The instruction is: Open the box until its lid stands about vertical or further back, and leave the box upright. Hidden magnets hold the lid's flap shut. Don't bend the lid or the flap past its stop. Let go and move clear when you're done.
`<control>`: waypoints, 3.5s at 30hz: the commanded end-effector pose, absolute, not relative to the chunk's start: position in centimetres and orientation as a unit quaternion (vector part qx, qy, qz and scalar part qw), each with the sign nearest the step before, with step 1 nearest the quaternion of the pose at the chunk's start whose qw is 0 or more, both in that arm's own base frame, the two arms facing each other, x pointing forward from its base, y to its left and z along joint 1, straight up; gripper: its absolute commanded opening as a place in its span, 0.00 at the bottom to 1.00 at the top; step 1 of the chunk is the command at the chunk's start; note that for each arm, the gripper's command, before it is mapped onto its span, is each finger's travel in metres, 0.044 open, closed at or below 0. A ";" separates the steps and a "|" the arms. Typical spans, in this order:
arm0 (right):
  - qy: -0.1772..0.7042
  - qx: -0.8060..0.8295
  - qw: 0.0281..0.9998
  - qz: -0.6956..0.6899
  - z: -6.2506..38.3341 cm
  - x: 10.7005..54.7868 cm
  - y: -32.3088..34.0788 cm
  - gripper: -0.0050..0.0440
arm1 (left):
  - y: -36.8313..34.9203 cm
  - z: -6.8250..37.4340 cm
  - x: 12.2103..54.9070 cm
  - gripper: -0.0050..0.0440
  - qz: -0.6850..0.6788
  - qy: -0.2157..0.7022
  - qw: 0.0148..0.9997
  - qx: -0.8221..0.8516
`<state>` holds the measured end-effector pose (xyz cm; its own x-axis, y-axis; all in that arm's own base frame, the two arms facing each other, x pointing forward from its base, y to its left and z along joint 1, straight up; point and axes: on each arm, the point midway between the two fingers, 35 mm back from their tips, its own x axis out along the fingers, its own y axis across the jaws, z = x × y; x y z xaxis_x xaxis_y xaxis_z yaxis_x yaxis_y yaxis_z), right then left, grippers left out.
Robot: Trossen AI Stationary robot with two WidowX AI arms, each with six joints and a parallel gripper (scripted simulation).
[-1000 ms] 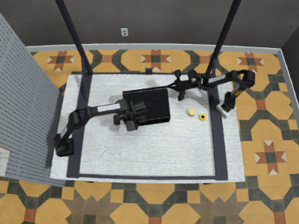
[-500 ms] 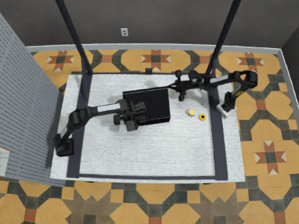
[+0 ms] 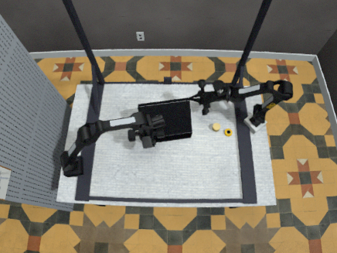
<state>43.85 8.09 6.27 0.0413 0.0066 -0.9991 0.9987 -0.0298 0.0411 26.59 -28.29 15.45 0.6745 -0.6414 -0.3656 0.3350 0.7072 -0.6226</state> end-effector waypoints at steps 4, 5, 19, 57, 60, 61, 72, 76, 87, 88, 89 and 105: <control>0.486 0.518 0.500 -0.497 6.1 43.7 8.2 0.00 | -28.2 17.8 26.8 0.11 -0.292 0.273 0.876 -0.271; 0.486 0.518 0.500 -0.497 6.1 43.7 8.2 0.00 | -28.1 17.9 26.9 0.11 -0.292 0.273 0.876 -0.271; 0.486 0.518 0.500 -0.497 6.1 43.7 8.2 0.00 | -27.0 18.9 27.4 0.11 -0.292 0.273 0.876 -0.270; 0.486 0.518 0.500 -0.497 6.1 43.7 8.2 0.00 | -26.1 18.5 27.8 0.11 -0.287 0.281 0.876 -0.267; 0.486 0.517 0.499 -0.497 6.2 43.7 8.1 0.00 | -26.1 18.5 27.8 0.11 -0.287 0.281 0.876 -0.267; 0.485 0.518 0.500 -0.496 6.5 43.8 8.2 0.00 | -26.1 18.5 27.8 0.11 -0.287 0.281 0.876 -0.267; 0.484 0.520 0.501 -0.494 10.8 43.8 8.2 0.00 | -26.1 18.5 27.8 0.11 -0.287 0.281 0.876 -0.267; 0.484 0.520 0.501 -0.494 11.4 43.7 8.2 0.00 | -26.1 18.5 27.8 0.11 -0.287 0.281 0.876 -0.267; 0.464 0.511 0.517 -0.506 12.0 42.1 8.8 0.00 | -26.1 18.5 27.8 0.11 -0.287 0.281 0.876 -0.267; 0.464 0.511 0.517 -0.506 12.0 42.1 8.8 0.00 | -26.1 18.5 27.8 0.11 -0.287 0.281 0.876 -0.267; 0.464 0.511 0.517 -0.506 12.0 42.1 8.8 0.00 | -26.1 18.5 27.8 0.11 -0.287 0.281 0.876 -0.267; 0.261 0.504 0.652 -0.503 16.8 30.9 10.3 0.00 | -26.1 18.5 27.8 0.11 -0.287 0.281 0.876 -0.267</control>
